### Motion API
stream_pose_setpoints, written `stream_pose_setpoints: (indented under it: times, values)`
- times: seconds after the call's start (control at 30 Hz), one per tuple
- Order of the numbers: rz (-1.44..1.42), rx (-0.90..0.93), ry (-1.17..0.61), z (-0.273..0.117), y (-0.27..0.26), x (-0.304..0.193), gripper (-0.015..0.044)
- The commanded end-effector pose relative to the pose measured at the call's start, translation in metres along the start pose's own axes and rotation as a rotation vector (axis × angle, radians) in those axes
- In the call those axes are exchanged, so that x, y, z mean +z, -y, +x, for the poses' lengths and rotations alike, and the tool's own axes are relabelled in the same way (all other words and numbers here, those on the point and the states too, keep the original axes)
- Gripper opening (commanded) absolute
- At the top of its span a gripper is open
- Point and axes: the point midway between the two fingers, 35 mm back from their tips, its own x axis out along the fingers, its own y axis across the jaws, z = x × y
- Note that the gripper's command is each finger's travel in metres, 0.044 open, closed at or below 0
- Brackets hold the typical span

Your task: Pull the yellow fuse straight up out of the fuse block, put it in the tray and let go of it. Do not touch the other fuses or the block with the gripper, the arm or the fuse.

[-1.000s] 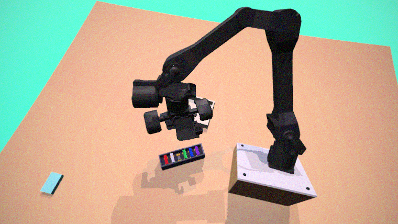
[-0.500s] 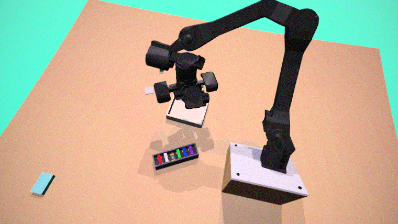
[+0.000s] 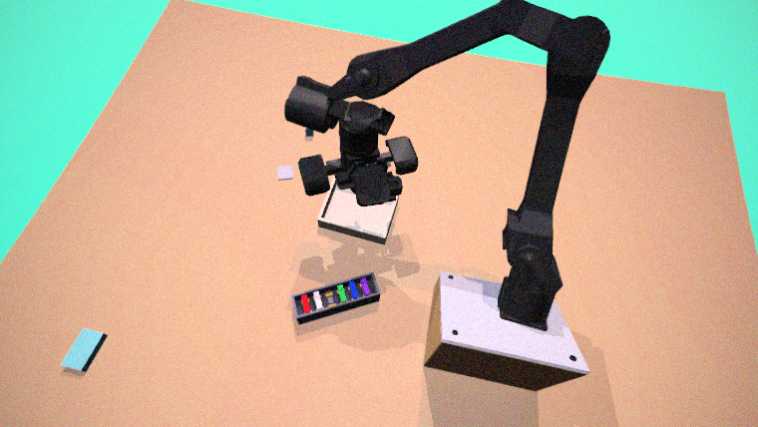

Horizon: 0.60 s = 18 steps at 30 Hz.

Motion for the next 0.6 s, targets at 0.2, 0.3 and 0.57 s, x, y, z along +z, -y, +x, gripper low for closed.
stream_pose_setpoints:
  times: [0.2,0.3,0.57]
  values:
    - [-0.009,0.003,0.003,0.017,-0.001,0.002,0.0]
    - [-0.009,0.003,0.002,0.022,-0.001,0.002,0.0]
    - [0.0,0.004,-0.003,0.024,-0.001,0.0,0.0079]
